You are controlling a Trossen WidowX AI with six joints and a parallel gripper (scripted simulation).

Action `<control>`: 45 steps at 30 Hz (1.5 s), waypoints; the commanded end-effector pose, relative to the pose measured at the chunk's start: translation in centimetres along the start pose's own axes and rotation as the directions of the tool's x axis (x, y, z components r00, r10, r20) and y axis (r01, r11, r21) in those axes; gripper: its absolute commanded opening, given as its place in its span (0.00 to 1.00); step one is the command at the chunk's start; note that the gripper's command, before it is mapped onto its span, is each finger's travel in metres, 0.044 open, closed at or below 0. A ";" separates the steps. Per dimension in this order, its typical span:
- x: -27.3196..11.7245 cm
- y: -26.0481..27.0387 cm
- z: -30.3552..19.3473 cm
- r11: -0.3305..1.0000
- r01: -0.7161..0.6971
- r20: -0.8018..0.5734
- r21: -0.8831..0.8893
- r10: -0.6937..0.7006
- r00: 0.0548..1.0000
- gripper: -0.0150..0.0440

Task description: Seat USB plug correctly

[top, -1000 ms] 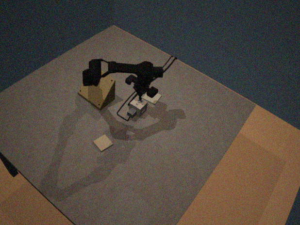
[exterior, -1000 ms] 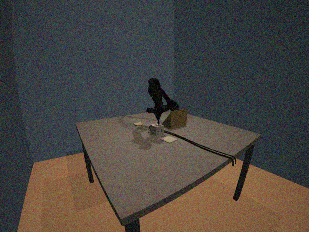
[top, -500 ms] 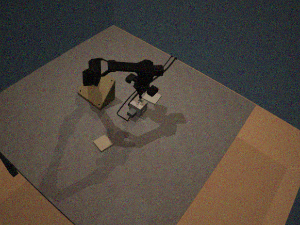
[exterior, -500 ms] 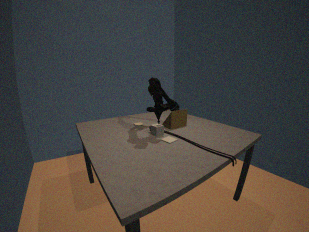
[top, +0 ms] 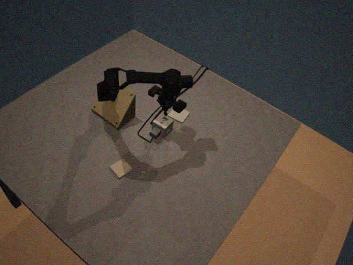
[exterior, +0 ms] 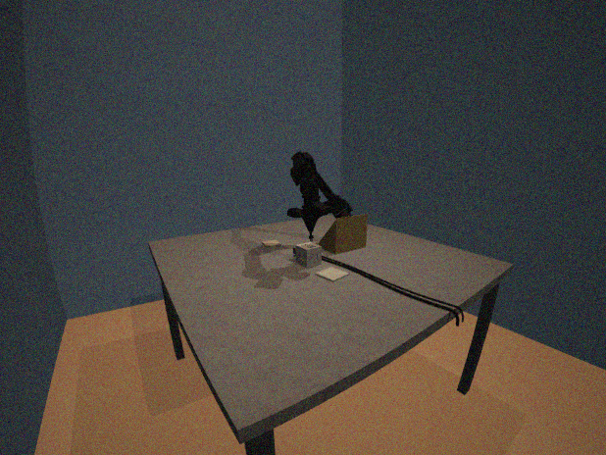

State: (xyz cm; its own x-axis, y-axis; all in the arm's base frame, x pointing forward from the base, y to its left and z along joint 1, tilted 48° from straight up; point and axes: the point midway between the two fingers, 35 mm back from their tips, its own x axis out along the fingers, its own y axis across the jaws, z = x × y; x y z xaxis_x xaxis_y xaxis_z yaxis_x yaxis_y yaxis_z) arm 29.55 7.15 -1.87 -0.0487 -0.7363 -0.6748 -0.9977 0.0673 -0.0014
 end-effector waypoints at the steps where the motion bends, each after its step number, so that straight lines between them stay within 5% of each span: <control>1: 0.0 0.1 0.0 0.998 -0.002 0.000 0.059 0.002 1.000 0.25; 21: 0.1 0.1 0.0 0.832 -0.001 -0.001 0.555 0.002 1.000 0.25; 45: 0.1 0.1 0.0 0.347 0.001 -0.001 0.938 0.002 1.000 0.25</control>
State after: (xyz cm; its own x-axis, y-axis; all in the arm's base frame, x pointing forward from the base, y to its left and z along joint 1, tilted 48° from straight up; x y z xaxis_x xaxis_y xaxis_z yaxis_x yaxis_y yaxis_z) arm 29.49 7.09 -1.90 -0.0500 -0.7371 -0.6740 -0.3884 0.6361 -0.6668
